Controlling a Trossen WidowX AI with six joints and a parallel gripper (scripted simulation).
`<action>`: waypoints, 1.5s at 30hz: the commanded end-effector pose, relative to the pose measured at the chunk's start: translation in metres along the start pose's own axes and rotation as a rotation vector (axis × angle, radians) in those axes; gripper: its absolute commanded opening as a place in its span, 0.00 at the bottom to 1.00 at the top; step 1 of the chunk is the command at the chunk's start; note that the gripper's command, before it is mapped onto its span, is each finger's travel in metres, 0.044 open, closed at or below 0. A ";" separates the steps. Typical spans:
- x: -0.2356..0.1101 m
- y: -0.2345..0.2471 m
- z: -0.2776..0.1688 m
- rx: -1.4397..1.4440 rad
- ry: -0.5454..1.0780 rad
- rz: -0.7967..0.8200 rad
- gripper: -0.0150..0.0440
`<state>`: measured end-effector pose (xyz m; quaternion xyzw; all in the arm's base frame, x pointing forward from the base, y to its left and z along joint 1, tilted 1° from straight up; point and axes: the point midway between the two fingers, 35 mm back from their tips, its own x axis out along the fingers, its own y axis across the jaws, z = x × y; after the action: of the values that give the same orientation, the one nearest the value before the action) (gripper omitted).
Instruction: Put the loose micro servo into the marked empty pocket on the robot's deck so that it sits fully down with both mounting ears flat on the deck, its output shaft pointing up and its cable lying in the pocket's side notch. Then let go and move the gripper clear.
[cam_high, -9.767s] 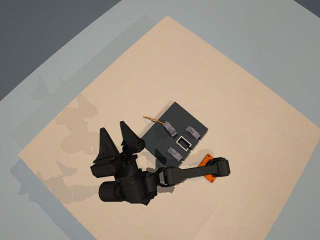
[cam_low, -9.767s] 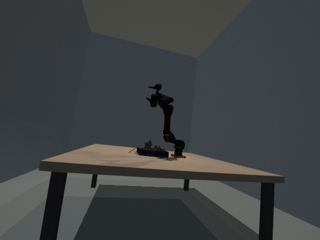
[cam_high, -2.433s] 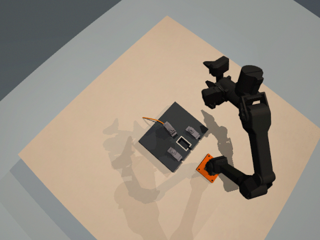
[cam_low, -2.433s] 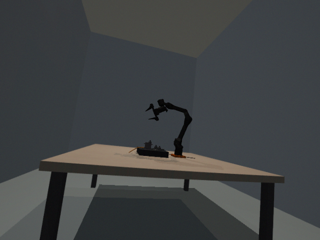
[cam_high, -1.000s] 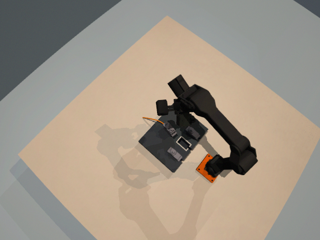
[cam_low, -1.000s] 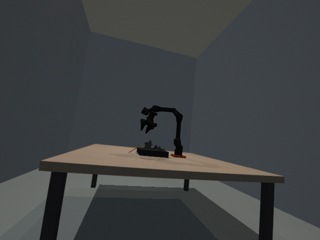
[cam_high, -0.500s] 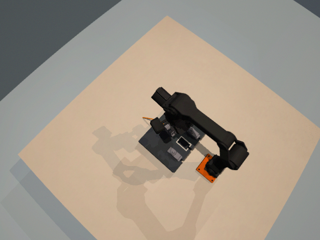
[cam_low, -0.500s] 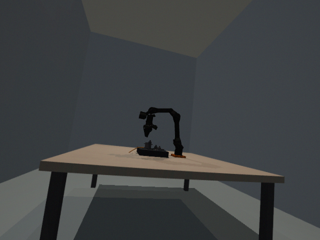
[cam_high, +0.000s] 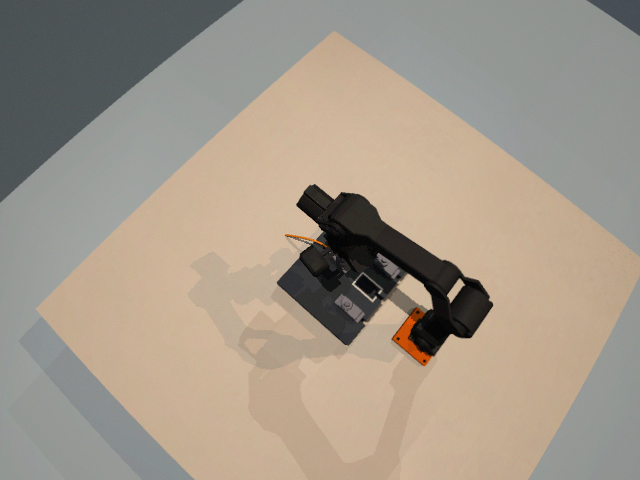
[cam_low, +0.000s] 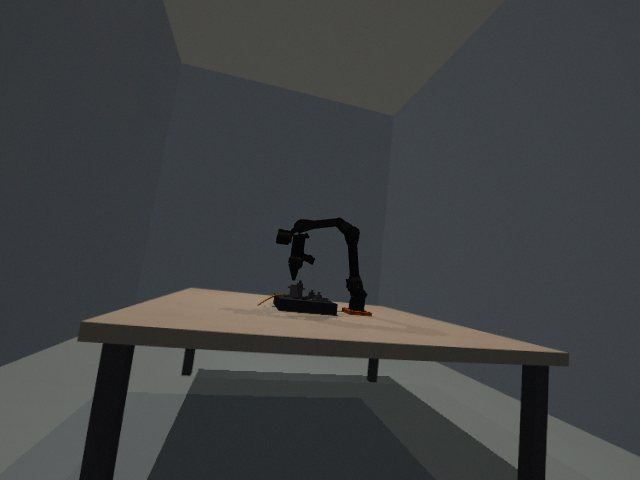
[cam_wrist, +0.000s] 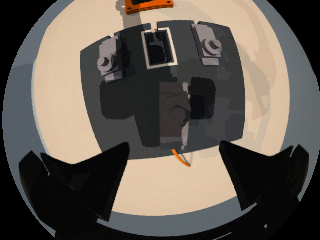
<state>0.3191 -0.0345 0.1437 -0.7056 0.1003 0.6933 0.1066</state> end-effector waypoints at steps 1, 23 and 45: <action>0.009 0.001 0.002 -0.007 -0.009 0.006 1.00; 0.029 0.001 0.003 -0.007 -0.009 0.006 0.78; 0.003 0.001 0.006 -0.007 -0.009 0.006 0.25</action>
<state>0.3131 -0.0337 0.1258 -0.6955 0.1008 0.7036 0.1047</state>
